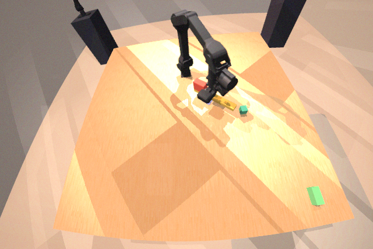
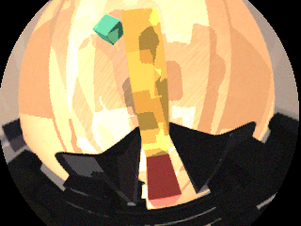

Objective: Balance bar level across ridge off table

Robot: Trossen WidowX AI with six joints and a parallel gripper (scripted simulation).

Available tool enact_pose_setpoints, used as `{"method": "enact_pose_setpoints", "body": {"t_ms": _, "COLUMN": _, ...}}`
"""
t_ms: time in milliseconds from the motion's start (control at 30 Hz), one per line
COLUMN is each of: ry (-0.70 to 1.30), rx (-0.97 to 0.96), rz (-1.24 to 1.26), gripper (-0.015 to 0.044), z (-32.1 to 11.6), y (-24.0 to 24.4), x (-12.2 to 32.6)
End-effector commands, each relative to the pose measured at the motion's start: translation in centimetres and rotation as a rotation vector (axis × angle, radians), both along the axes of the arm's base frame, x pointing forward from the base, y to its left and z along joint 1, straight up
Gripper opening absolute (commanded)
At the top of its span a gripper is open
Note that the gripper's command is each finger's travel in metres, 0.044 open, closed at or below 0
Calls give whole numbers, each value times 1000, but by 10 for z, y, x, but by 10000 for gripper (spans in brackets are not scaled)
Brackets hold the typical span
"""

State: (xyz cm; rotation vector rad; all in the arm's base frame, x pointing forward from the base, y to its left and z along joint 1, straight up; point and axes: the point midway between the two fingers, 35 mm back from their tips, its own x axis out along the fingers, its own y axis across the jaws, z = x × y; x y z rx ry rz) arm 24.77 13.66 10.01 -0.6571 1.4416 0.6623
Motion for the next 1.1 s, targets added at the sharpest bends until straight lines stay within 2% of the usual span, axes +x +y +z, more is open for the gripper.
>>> {"method": "enact_pose_setpoints", "body": {"t_ms": 0, "ry": -1, "rx": -1, "rz": -1, "gripper": 0, "z": -1, "y": 0, "x": 0}}
{"method": "enact_pose_setpoints", "body": {"t_ms": 1067, "ry": -1, "rx": -1, "rz": -1, "gripper": 0, "z": -4, "y": 0, "x": 0}}
